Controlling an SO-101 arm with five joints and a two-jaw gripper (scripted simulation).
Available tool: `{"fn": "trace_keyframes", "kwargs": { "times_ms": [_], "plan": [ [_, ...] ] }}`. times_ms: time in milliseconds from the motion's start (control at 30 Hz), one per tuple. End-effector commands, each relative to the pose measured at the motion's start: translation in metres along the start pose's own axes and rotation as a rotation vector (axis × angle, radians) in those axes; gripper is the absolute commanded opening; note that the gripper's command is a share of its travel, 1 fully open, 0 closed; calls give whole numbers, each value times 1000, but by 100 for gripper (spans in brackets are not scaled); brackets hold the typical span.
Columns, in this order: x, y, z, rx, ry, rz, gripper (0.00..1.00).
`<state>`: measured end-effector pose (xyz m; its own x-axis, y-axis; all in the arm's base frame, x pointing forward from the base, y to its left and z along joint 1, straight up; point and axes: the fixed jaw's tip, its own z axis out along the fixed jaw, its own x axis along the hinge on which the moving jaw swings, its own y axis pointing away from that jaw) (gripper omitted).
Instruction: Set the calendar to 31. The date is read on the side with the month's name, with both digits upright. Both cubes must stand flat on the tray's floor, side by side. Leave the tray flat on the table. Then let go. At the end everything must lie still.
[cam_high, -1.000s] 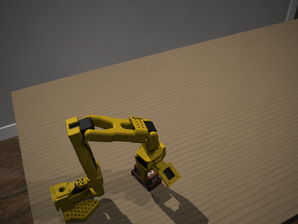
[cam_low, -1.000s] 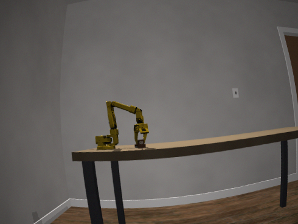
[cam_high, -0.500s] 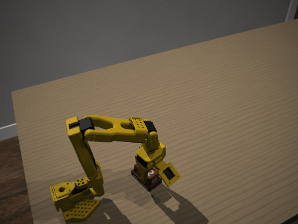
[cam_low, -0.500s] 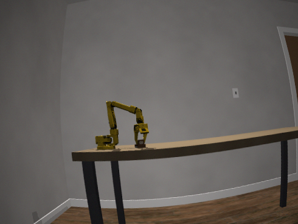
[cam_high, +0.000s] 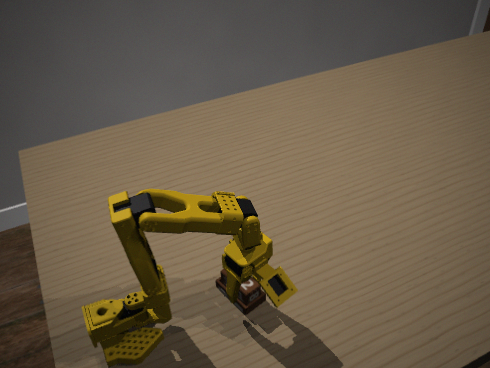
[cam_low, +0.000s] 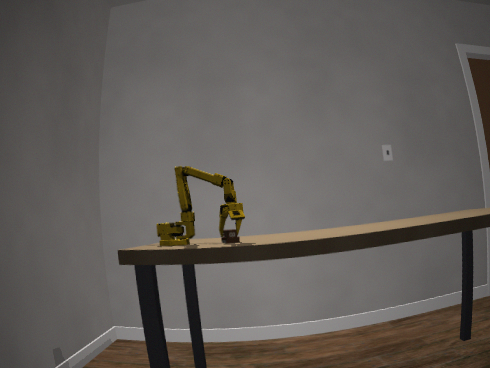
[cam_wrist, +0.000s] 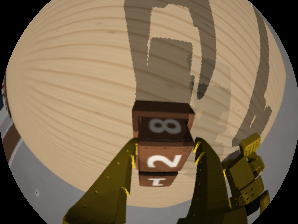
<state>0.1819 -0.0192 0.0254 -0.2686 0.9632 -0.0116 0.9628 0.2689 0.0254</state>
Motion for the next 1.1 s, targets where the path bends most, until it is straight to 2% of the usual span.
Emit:
{"fn": "trace_keyframes", "kwargs": {
  "times_ms": [0, 233, 633, 767, 967, 1067],
  "plan": [
    [1, 3, -1, -16, -5, -20, 30],
    [1, 3, -1, -16, -5, -20, 35],
    [1, 3, -3, -16, -5, -20, 36],
    [0, 4, -11, -16, -5, -20, 36],
    [0, 5, -31, -16, -5, -20, 36],
    [0, 5, -35, -16, -5, -20, 36]
  ]
}}
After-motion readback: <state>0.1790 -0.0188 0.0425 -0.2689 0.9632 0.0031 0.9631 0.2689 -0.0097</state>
